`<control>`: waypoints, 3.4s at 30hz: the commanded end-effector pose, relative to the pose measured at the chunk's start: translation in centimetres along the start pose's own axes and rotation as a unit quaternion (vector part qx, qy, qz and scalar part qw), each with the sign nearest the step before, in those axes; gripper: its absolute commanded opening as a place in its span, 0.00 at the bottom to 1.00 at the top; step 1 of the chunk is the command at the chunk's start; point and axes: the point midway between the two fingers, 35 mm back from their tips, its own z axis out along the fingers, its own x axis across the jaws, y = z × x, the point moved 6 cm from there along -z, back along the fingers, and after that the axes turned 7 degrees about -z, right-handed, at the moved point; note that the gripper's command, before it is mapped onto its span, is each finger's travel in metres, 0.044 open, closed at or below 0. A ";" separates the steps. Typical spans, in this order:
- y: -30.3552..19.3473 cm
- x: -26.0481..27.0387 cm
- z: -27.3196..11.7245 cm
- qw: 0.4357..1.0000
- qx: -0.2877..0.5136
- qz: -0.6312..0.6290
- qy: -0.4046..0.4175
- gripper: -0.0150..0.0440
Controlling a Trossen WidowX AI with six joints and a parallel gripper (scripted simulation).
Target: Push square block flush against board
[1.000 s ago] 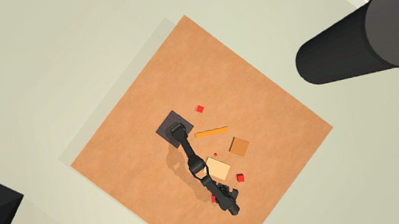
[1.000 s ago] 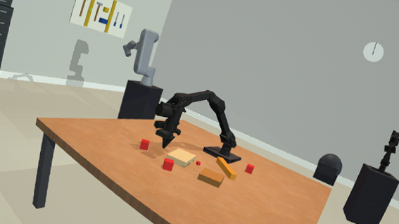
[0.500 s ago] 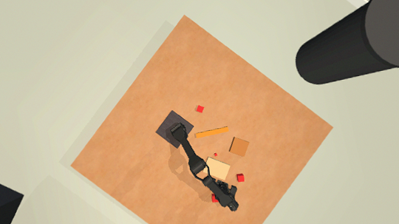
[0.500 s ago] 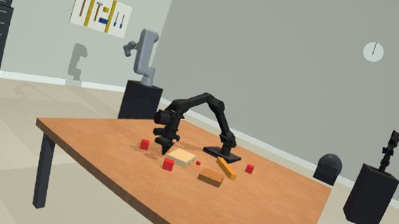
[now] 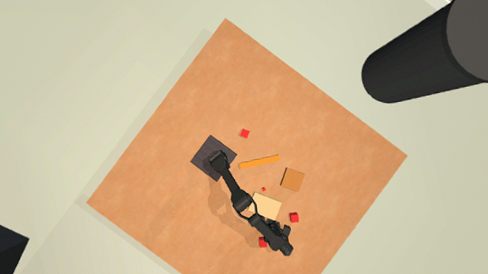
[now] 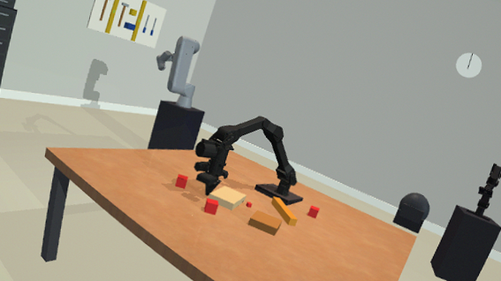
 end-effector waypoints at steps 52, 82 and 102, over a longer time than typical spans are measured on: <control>3.5 -0.3 -5.2 1.000 0.003 0.001 -0.003 0.25; -2.2 -7.8 -6.8 0.906 0.004 -0.424 -0.002 0.25; -8.4 -15.3 -5.2 0.712 0.011 -0.702 -0.001 0.25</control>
